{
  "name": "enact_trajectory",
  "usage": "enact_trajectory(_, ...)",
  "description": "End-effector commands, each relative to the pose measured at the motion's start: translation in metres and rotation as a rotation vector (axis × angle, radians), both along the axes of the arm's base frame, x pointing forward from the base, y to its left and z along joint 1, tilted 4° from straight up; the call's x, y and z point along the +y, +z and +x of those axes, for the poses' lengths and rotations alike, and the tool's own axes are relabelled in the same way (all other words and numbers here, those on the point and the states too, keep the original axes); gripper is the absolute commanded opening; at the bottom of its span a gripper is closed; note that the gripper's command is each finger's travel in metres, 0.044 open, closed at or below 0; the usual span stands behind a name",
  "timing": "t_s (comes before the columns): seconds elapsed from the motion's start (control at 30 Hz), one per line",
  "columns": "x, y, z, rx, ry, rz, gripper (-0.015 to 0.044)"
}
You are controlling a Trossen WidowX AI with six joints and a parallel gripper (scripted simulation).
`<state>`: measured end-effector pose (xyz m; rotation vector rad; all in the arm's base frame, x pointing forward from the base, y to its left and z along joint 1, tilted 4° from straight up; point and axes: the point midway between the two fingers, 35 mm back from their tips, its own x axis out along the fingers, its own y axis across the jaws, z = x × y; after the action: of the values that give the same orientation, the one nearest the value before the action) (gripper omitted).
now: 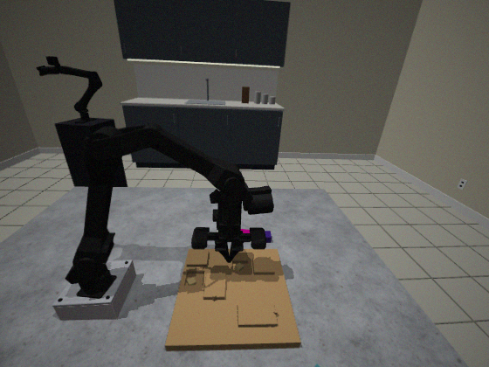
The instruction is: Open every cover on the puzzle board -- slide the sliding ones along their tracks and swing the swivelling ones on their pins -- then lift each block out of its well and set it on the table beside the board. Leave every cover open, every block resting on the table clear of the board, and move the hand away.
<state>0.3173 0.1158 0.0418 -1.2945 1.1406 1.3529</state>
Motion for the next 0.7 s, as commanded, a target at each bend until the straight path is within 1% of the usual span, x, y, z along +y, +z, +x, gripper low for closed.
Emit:
enact_trajectory(0.0, -0.001, -0.005, -0.001, 0.003, 0.004, -0.006, 0.0)
enact_trajectory(0.67, -0.001, -0.025, -0.001, 0.003, 0.004, -0.006, 0.0)
